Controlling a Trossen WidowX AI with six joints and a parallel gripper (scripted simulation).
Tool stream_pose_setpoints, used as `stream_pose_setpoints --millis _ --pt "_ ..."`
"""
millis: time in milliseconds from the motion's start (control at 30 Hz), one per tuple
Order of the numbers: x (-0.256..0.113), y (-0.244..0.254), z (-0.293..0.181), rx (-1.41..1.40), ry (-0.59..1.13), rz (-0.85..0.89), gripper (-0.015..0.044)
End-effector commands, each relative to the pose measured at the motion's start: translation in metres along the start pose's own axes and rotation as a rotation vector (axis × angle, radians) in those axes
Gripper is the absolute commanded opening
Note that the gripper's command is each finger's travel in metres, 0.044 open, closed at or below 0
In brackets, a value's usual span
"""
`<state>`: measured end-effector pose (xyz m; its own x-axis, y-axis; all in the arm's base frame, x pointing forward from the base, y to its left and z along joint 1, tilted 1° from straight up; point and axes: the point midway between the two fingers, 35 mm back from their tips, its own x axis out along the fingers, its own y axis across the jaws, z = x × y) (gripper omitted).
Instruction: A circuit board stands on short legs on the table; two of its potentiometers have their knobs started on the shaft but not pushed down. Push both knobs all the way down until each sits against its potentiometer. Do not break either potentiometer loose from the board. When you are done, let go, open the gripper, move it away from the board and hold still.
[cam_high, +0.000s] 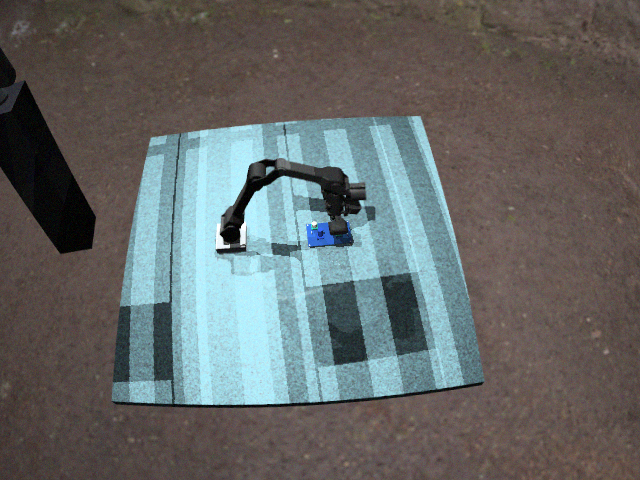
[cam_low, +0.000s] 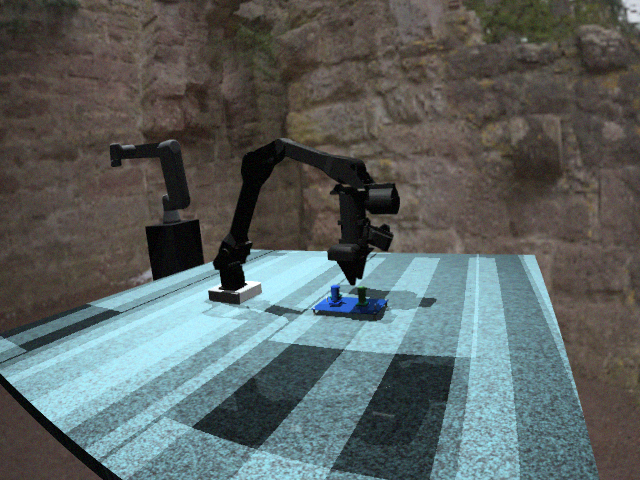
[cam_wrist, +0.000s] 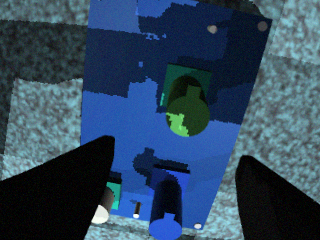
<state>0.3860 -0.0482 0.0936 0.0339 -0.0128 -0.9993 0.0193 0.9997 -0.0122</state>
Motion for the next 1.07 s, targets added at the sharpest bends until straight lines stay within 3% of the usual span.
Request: stream_pose_setpoints --millis 0,100,333,1033 --pt "-0.017 0.007 -0.04 0.017 -0.004 0.008 0.0368" --pt "-0.024 0.013 -0.077 0.02 -0.002 0.009 0.044" --pt "-0.022 0.022 -0.159 -0.002 0.008 -0.002 0.044" --pt "-0.021 0.022 -0.161 -0.002 0.008 -0.002 0.044"
